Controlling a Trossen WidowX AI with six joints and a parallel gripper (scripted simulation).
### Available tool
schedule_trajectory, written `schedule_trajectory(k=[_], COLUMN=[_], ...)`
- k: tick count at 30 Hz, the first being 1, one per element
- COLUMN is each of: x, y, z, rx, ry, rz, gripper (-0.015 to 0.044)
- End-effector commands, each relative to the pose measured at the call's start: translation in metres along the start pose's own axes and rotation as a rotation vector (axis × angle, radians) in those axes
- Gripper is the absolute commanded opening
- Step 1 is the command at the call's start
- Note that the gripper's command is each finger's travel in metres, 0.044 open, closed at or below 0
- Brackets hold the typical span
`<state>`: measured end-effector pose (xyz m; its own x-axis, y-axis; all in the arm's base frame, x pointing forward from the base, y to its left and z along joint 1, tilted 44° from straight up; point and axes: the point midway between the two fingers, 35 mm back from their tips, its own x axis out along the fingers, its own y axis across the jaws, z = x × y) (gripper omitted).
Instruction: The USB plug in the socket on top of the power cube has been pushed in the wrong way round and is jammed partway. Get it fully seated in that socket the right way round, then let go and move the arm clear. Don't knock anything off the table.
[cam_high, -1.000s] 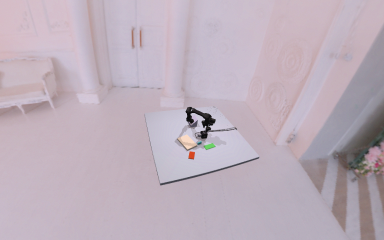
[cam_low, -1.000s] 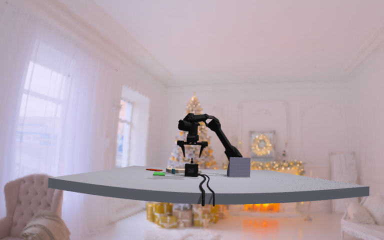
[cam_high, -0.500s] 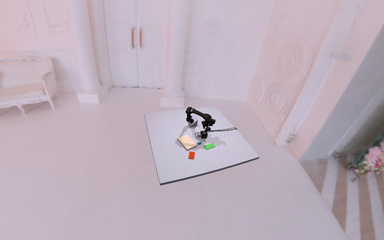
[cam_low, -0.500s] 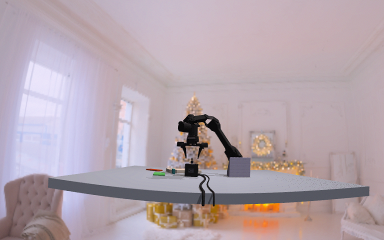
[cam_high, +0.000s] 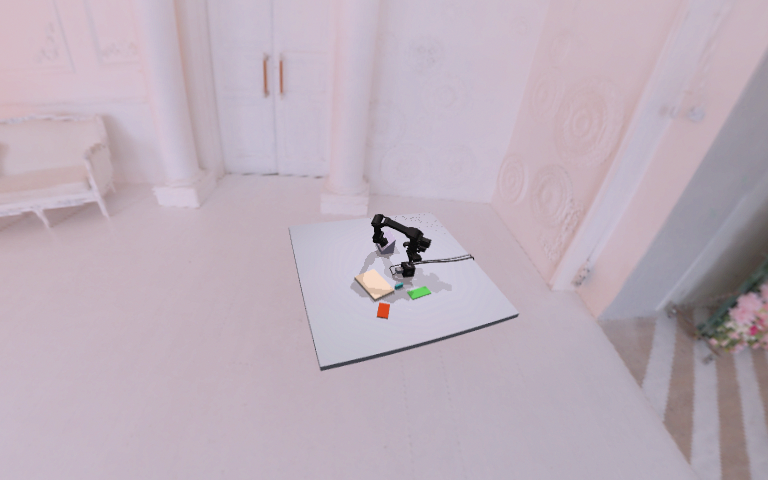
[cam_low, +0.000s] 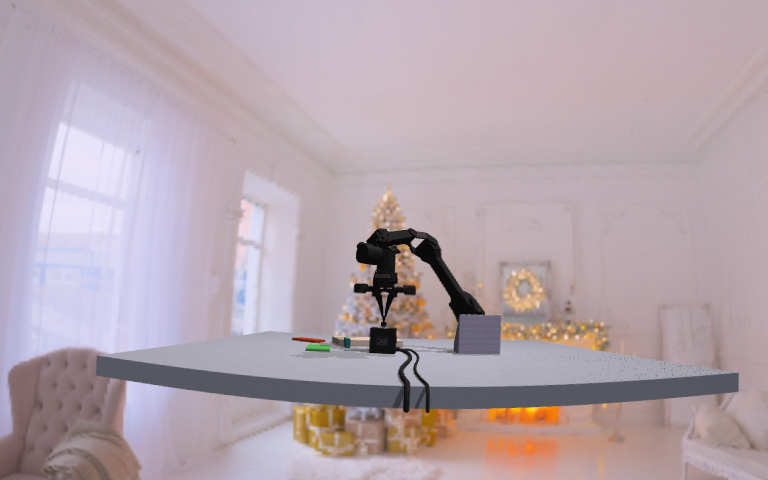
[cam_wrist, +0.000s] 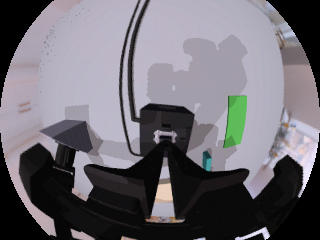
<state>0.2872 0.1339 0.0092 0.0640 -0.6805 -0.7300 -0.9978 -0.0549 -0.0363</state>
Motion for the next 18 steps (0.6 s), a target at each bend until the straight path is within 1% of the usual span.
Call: schedule_trajectory(k=[1,18], x=[0.0,-0.0023], y=[-0.0001,0.0], z=[-0.0001,0.0], rx=[0.001,0.0], ry=[0.0,0.0], rz=[0.0,0.0], gripper=[0.0,0.0])
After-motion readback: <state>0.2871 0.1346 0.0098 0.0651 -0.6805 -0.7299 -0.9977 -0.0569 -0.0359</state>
